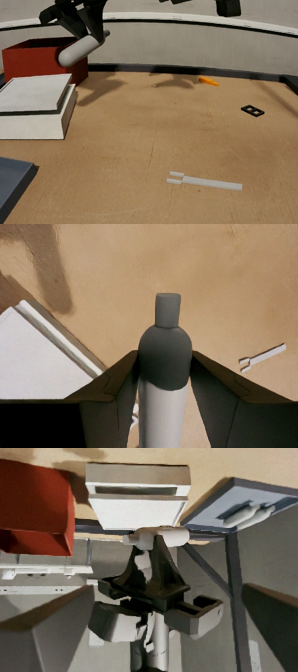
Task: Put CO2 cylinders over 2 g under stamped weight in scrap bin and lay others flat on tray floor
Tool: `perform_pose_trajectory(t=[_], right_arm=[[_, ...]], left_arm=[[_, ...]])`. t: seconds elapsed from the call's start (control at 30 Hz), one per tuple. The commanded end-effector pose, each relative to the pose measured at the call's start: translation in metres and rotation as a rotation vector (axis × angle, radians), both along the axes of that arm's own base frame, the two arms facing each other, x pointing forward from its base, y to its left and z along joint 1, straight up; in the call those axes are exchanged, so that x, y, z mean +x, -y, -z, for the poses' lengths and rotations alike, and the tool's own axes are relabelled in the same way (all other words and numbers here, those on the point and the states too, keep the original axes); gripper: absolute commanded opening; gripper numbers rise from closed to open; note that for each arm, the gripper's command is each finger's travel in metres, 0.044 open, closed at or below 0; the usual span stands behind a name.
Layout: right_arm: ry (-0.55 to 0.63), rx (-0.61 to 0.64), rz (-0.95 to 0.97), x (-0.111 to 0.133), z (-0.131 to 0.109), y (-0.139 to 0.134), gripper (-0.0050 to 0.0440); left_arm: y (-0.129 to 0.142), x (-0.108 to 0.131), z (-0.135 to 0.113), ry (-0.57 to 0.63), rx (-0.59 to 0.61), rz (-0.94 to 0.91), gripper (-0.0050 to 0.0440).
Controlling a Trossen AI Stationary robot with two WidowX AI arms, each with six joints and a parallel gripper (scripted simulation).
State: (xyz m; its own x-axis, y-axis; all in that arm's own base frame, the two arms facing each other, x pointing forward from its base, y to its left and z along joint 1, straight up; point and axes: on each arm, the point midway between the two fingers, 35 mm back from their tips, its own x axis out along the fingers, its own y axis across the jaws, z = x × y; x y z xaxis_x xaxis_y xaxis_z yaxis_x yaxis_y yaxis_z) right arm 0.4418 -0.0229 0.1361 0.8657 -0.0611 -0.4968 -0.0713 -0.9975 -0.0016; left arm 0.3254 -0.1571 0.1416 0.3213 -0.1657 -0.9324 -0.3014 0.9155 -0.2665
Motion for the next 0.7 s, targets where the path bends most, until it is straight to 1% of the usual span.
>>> perform_pose_trajectory(t=[0.0, 0.27, 0.33, 0.5, 0.67], right_arm=[[0.026, -0.003, 0.003, 0.0018, -0.0106, 0.0011, 0.044], [0.026, -0.003, 0.003, 0.0018, -0.0106, 0.0011, 0.044], [0.026, -0.003, 0.003, 0.0018, -0.0106, 0.0011, 0.044], [0.026, -0.003, 0.003, 0.0018, -0.0106, 0.0011, 0.044], [0.026, -0.003, 0.003, 0.0018, -0.0106, 0.0011, 0.044]], left_arm=[[0.0008, -0.0008, -0.0118, -0.001, -0.088, -0.204, -0.005], [0.0011, -0.002, -0.0106, -0.069, -0.212, -0.542, -0.005], [0.0011, -0.002, -0.0106, -0.069, -0.212, -0.542, -0.005], [0.001, -0.0024, -0.0099, -0.097, -0.262, -0.684, -0.005], [0.0011, -0.0016, -0.011, -0.102, -0.277, -0.718, -0.005]])
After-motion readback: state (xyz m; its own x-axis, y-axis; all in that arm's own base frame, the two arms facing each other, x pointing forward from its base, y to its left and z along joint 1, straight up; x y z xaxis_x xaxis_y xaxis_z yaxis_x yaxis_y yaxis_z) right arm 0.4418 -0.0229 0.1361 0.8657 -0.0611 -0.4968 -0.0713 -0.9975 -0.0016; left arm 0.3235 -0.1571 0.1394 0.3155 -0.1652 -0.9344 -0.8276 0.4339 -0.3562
